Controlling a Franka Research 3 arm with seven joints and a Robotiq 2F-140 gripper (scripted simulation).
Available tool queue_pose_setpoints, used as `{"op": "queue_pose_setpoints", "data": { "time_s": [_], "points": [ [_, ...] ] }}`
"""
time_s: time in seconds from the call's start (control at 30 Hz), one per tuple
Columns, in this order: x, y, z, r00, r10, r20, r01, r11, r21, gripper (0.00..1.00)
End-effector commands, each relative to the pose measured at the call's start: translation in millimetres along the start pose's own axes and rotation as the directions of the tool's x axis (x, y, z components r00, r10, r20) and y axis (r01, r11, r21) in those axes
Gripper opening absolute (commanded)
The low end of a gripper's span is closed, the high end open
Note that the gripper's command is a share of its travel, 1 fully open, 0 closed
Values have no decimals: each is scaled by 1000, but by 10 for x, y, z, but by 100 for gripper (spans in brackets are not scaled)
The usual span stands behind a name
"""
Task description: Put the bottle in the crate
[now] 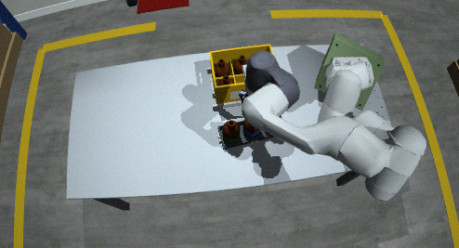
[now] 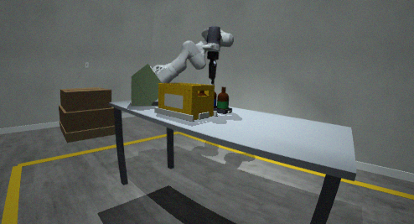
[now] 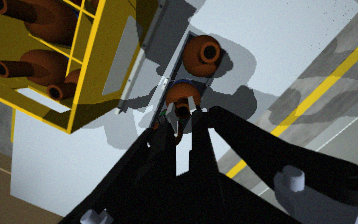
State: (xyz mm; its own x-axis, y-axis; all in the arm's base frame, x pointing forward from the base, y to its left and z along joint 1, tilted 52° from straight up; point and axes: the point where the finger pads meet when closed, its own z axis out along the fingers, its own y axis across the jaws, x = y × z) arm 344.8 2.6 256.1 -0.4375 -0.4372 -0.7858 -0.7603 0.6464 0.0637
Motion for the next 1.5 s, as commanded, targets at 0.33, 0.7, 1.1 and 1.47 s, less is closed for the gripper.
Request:
{"op": "queue_pose_setpoints", "data": {
  "time_s": [0.33,0.7,1.1,1.47],
  "points": [
    [-1,1,-157,1000,-2,1,2,1000,1,0],
    [6,5,-266,1000,-2,1,2,1000,1,0],
    [10,7,-322,1000,-2,1,2,1000,1,0],
    [10,7,-326,1000,-2,1,2,1000,1,0]
  ]
}}
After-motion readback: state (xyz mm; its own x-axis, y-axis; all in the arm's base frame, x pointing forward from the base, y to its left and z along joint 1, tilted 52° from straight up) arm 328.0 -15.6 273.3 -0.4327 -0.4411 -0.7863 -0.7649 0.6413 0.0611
